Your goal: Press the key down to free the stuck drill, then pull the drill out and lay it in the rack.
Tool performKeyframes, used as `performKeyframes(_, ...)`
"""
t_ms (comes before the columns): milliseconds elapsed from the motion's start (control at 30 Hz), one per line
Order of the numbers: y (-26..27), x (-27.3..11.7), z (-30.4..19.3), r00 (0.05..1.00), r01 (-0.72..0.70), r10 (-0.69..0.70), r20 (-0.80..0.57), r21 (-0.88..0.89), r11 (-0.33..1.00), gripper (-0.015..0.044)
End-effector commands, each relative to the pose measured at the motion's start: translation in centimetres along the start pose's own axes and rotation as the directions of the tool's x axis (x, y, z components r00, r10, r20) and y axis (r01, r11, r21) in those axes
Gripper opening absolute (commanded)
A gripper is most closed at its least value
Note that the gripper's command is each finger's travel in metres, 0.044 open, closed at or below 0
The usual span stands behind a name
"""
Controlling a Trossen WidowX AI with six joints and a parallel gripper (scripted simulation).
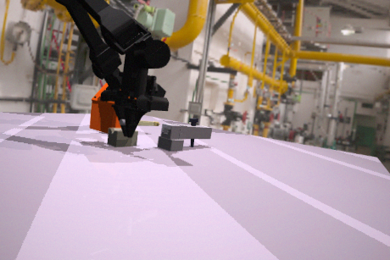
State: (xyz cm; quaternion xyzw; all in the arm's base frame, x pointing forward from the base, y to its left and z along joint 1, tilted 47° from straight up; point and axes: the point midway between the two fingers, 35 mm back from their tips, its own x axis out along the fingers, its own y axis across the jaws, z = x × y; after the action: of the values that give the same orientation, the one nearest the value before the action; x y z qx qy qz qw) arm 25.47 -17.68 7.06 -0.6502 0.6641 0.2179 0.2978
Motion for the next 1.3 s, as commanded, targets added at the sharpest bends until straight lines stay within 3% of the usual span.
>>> performKeyframes(0,0.0,-0.3,0.0,1.0,0.003,-0.003,-0.002,0.003,1.0,0.0)
performKeyframes(1267,0.0,-2.2,0.4,1.0,0.003,-0.003,-0.001,0.003,1.0,0.0)
